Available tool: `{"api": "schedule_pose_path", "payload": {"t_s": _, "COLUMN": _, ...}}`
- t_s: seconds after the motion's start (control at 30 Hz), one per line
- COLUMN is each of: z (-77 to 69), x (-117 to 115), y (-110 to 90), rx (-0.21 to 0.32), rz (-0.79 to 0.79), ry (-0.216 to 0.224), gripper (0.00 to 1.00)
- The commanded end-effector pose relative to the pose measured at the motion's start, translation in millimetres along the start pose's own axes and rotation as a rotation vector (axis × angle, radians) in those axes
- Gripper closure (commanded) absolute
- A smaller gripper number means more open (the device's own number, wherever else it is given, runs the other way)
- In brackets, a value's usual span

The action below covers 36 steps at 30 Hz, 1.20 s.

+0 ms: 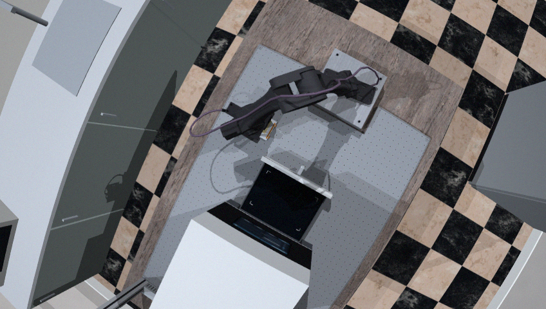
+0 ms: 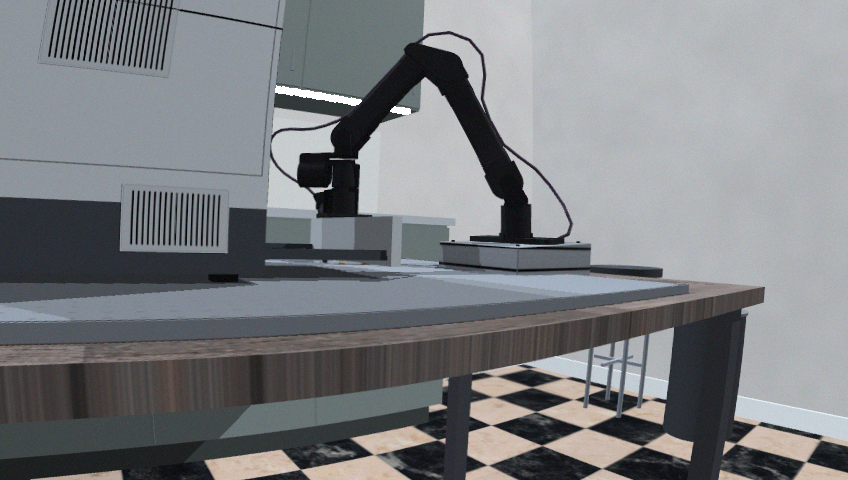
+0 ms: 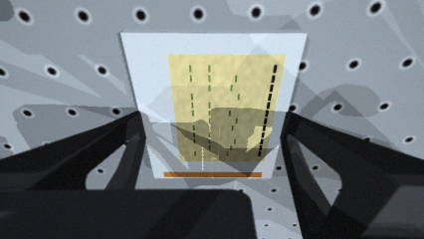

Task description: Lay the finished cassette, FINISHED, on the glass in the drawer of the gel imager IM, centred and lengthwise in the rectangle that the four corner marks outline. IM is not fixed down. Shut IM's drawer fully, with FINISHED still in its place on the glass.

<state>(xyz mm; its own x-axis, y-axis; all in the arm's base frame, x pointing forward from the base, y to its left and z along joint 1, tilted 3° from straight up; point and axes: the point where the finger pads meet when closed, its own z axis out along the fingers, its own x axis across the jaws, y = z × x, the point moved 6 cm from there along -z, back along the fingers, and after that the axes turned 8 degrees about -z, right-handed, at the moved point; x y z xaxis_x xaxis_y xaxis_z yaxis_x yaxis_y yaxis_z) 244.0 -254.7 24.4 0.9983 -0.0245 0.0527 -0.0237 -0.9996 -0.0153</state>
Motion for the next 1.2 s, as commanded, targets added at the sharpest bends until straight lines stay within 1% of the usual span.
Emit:
{"api": "schedule_pose_path", "payload": {"t_s": 0.0, "z": -6.1, "x": 4.5, "y": 4.5, "rx": -0.018, "rz": 0.001, "ry": 0.013, "gripper": 1.00}}
{"api": "schedule_pose_path", "payload": {"t_s": 0.2, "z": -6.1, "x": 4.5, "y": 4.5, "rx": -0.018, "rz": 0.001, "ry": 0.013, "gripper": 1.00}}
{"api": "schedule_pose_path", "payload": {"t_s": 0.23, "z": -7.4, "x": 1.1, "y": -3.4, "rx": -0.023, "rz": -0.001, "ry": 0.007, "gripper": 1.00}}
{"api": "schedule_pose_path", "payload": {"t_s": 0.27, "z": -8.7, "x": -1.1, "y": -5.6, "rx": -0.011, "rz": -0.001, "ry": -0.004, "gripper": 1.00}}
{"api": "schedule_pose_path", "payload": {"t_s": 0.33, "z": -19.1, "x": 7.4, "y": 2.3, "rx": -0.037, "rz": -0.005, "ry": 0.021, "gripper": 1.00}}
{"api": "schedule_pose_path", "payload": {"t_s": 0.37, "z": -22.0, "x": 8.7, "y": 4.2, "rx": -0.042, "rz": -0.005, "ry": 0.026, "gripper": 1.00}}
{"api": "schedule_pose_path", "payload": {"t_s": 0.47, "z": -26.2, "x": 7.0, "y": 5.5, "rx": -0.042, "rz": 0.000, "ry": 0.026, "gripper": 1.00}}
{"api": "schedule_pose_path", "payload": {"t_s": 0.53, "z": -26.2, "x": 7.0, "y": 5.5, "rx": -0.042, "rz": 0.000, "ry": 0.026, "gripper": 1.00}}
{"api": "schedule_pose_path", "payload": {"t_s": 0.57, "z": -23.1, "x": 6.0, "y": 5.0, "rx": -0.033, "rz": 0.000, "ry": 0.017, "gripper": 1.00}}
{"api": "schedule_pose_path", "payload": {"t_s": 0.6, "z": -28.6, "x": 6.6, "y": 5.7, "rx": -0.042, "rz": 0.000, "ry": 0.026, "gripper": 1.00}}
{"api": "schedule_pose_path", "payload": {"t_s": 1.03, "z": -46.6, "x": 4.2, "y": 6.9, "rx": -0.043, "rz": 0.002, "ry": 0.026, "gripper": 1.00}}
{"api": "schedule_pose_path", "payload": {"t_s": 1.1, "z": -46.6, "x": 4.2, "y": 6.9, "rx": -0.043, "rz": 0.002, "ry": 0.026, "gripper": 1.00}}
{"api": "schedule_pose_path", "payload": {"t_s": 1.13, "z": -42.9, "x": 3.2, "y": 6.5, "rx": -0.032, "rz": 0.003, "ry": 0.016, "gripper": 1.00}}
{"api": "schedule_pose_path", "payload": {"t_s": 1.17, "z": -48.7, "x": 3.7, "y": 7.0, "rx": -0.042, "rz": 0.002, "ry": 0.025, "gripper": 1.00}}
